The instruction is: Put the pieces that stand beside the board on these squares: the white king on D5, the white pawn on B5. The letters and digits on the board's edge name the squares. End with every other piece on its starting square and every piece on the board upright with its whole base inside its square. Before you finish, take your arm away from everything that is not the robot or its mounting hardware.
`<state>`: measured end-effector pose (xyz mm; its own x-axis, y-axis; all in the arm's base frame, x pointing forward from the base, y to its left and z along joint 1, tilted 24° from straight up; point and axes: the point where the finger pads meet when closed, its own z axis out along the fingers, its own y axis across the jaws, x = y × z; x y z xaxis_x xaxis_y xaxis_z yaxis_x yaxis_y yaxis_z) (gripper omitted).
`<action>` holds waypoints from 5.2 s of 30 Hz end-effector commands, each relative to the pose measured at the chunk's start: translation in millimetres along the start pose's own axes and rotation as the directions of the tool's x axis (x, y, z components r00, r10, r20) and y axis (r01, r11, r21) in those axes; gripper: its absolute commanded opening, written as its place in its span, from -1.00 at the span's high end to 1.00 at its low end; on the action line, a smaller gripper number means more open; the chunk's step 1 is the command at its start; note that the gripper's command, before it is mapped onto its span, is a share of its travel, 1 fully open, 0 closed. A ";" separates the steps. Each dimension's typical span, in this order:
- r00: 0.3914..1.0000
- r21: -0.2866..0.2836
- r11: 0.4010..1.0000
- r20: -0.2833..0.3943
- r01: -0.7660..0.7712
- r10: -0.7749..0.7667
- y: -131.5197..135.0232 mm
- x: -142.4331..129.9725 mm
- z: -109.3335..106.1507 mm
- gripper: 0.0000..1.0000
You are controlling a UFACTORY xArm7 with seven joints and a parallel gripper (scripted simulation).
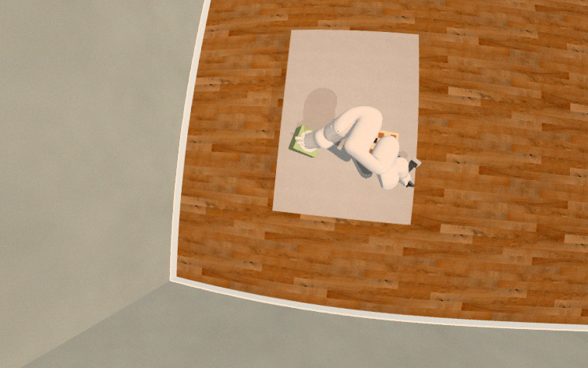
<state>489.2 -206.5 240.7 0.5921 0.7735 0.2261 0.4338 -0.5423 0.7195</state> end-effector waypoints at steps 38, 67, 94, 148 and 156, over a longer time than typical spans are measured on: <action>1.000 0.004 1.000 -0.003 0.000 0.000 1.8 0.4 -0.9 -1.00; 0.994 0.071 0.992 0.047 -0.101 0.098 -6.5 8.9 -0.5 -1.00; 0.920 0.217 0.903 0.218 -0.370 0.325 -39.4 37.6 -16.1 -1.00; 0.693 0.328 0.642 0.550 -0.693 0.466 -113.0 90.7 -89.5 -1.00; 0.654 0.331 0.602 0.601 -0.727 0.460 -125.0 98.1 -105.7 -1.00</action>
<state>425.3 -35.0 239.0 0.9920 0.0766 0.1001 0.0703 -0.9954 0.0658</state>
